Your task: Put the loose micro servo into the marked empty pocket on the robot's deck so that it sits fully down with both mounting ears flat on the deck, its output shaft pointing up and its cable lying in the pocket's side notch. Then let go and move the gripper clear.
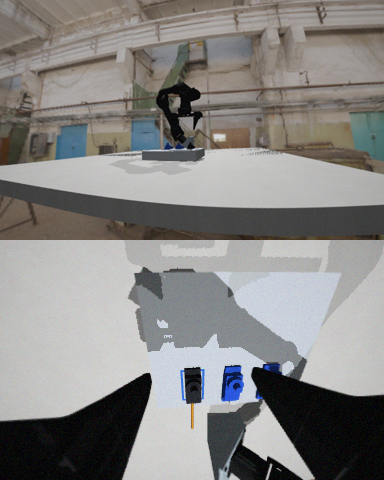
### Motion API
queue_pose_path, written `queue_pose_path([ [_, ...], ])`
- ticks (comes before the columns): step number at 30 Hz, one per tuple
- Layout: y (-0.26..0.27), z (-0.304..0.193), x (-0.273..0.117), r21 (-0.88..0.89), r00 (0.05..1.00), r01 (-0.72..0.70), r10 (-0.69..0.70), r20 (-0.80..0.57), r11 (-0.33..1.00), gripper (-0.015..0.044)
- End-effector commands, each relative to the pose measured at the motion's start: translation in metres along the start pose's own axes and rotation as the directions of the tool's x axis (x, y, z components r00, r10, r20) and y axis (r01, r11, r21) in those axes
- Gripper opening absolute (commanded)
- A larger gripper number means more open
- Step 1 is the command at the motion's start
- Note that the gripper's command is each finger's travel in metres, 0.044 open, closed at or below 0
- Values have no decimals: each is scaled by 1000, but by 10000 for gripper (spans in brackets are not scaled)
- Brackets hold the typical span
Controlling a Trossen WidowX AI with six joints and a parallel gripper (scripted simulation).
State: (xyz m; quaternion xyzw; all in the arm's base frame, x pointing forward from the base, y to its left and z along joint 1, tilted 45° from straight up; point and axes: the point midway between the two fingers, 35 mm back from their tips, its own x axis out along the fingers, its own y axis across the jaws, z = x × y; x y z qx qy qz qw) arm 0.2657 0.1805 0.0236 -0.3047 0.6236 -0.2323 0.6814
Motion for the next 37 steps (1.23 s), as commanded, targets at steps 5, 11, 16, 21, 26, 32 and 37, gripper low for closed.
queue_pose_path([
  [5, 3, -5, -35, -90, 1000, 23, -22, 7, 996, 440],
  [11, 3, -5, -35, -90, 1000, 23, -22, 7, 996, 440],
  [16, 3, -5, -35, -90, 1000, 23, -22, 7, 996, 440],
  [21, 3, -5, -35, -90, 1000, 23, -22, 7, 996, 440],
  [26, 3, -5, -35, -90, 1000, 23, -22, 7, 996, 440],
  [32, 3, -5, -35, -90, 1000, 23, -22, 7, 996, 440],
  [37, 3, -5, -35, -90, 1000, 23, -22, 7, 996, 440],
])
